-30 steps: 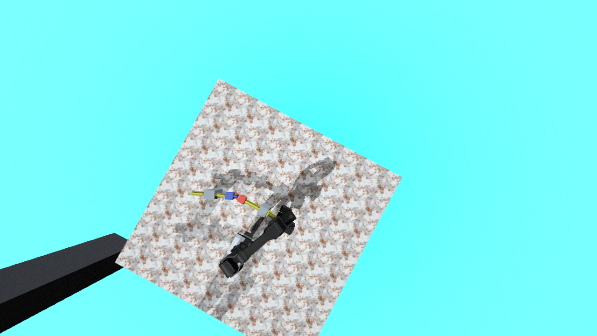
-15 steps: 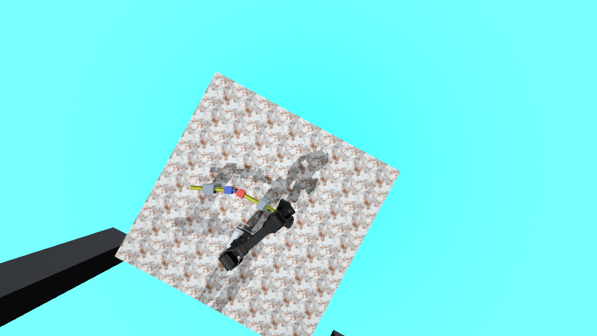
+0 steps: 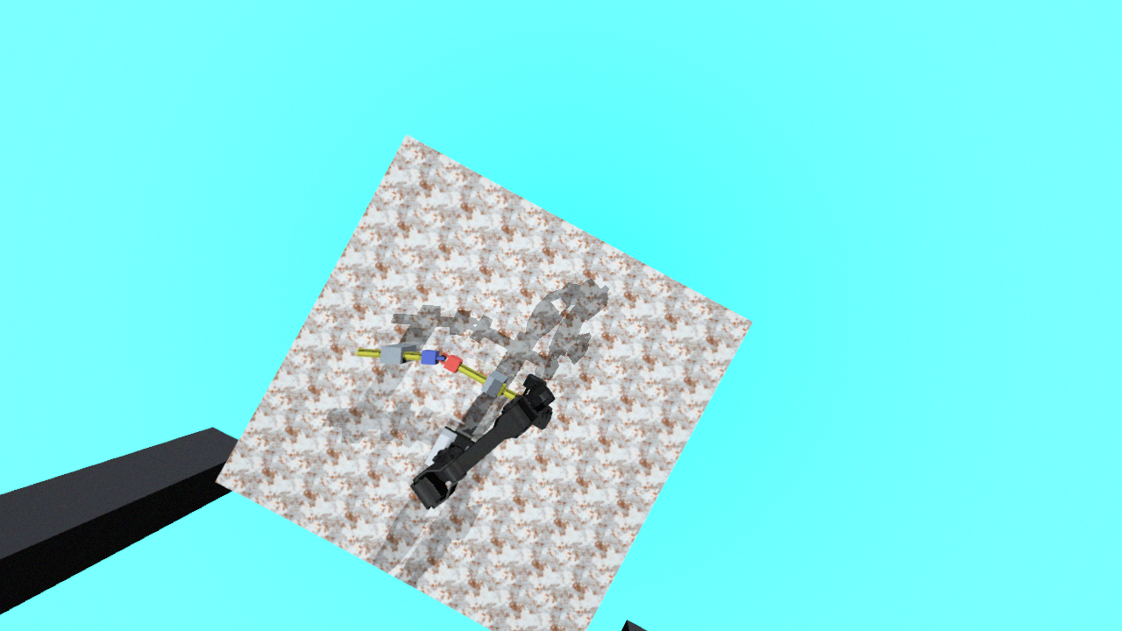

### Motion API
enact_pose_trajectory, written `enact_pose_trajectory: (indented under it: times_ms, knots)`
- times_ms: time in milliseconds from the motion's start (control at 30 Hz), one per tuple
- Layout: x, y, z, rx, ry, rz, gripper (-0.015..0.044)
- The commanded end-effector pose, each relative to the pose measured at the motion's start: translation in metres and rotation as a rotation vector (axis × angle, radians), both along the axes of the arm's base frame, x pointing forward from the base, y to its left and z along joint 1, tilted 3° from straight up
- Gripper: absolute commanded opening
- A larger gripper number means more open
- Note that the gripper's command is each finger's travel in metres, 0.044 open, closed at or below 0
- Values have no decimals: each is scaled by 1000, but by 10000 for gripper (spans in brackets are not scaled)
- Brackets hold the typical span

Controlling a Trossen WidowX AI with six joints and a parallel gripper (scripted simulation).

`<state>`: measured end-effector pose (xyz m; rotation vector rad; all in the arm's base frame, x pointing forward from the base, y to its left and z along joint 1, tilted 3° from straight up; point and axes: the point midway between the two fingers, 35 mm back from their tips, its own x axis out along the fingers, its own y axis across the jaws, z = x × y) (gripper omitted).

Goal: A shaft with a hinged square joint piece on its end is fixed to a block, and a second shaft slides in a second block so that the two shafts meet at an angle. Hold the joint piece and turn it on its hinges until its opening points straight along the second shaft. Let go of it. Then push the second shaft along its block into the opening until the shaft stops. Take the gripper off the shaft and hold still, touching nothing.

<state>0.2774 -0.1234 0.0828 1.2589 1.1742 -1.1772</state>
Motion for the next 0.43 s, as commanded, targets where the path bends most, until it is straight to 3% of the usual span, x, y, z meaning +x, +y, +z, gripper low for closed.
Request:
enact_pose_trajectory:
  times_ms: [0,400]
  knots:
    - [0,0,0,0,1,0,440]
    - [-2,-2,32,12,-3,2,440]
